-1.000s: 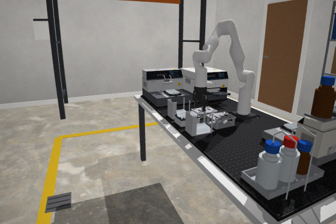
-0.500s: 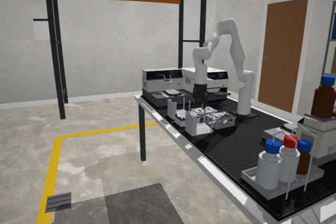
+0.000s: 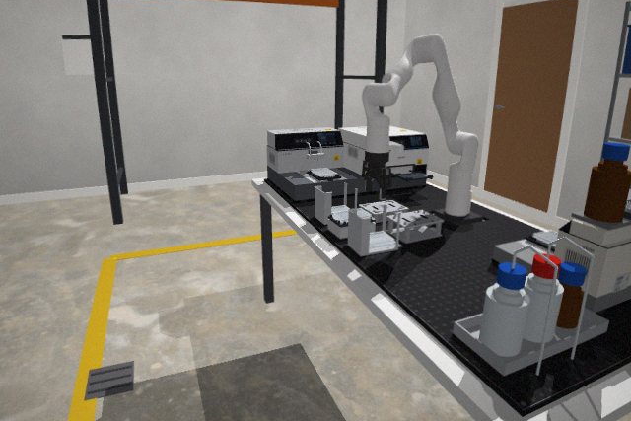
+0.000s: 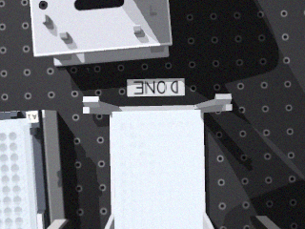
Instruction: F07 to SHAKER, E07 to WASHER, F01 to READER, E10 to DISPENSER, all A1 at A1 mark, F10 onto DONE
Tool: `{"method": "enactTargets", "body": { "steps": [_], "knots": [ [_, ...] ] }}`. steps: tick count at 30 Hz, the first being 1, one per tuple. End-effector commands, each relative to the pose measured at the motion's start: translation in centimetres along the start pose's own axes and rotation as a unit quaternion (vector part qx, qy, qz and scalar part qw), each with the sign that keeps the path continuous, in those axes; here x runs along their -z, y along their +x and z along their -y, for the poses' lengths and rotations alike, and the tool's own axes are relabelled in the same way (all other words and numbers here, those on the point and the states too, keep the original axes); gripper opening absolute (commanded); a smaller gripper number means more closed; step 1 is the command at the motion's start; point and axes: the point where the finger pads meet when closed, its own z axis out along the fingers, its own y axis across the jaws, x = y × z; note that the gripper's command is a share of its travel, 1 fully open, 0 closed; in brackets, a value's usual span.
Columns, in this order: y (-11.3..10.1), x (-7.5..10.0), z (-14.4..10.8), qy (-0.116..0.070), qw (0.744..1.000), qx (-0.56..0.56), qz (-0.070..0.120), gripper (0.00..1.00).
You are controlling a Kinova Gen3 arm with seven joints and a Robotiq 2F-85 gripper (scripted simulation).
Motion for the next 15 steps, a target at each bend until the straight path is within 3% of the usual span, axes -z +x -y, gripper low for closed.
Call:
{"method": "enactTargets", "body": {
  "steps": [1,15],
  "knots": [
    [0.0,0.6,0.0,0.000,1.000,0.000,0.001,1.00],
    [0.0,2.2,0.0,0.000,1.000,0.000,0.001,1.00]
  ]
}}
